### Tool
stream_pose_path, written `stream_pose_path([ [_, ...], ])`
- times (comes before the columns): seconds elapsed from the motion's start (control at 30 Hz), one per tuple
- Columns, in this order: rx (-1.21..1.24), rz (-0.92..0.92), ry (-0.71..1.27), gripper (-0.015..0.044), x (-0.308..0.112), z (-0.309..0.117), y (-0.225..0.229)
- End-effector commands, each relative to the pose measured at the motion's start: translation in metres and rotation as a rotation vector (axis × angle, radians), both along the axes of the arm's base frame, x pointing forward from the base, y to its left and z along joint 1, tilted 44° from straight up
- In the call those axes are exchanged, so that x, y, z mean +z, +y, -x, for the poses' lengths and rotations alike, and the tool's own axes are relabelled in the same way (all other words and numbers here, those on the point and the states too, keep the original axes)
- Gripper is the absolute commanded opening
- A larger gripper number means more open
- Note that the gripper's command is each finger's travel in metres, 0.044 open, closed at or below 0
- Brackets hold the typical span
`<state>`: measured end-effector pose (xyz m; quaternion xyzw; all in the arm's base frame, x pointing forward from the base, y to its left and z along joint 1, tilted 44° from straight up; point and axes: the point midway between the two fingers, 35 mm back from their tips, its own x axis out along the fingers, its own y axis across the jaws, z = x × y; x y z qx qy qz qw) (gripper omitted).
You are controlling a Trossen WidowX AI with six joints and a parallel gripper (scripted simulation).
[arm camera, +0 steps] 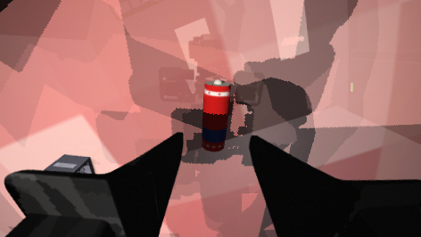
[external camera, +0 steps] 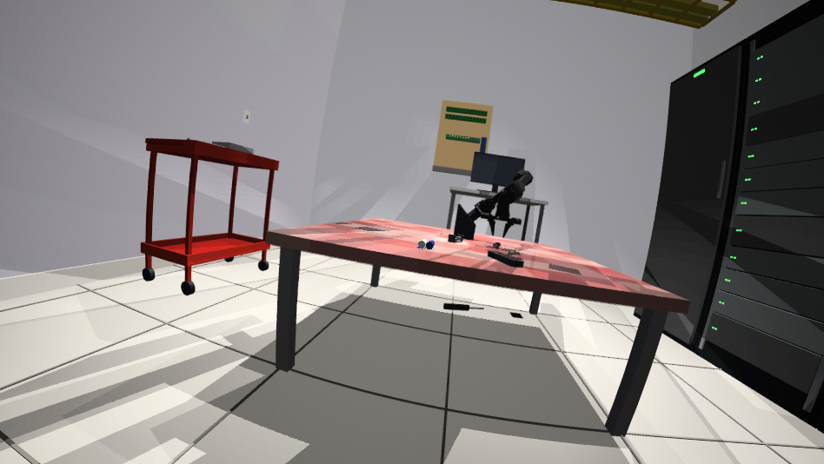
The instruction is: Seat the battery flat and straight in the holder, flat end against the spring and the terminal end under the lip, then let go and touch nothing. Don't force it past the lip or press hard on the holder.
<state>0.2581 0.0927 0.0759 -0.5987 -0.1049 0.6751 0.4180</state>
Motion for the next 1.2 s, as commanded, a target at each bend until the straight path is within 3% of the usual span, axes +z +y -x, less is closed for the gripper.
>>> stream_pose_path([
  [0.0, 0.002, -0.003, 0.000, 0.0242, -0.003, 0.000, 0.004],
  [0.97, 0.003, -0.007, -0.003, 0.0242, -0.034, -0.002, 0.034],
  [1.17, 0.003, -0.007, -0.003, 0.0104, -0.034, -0.002, 0.034],
])
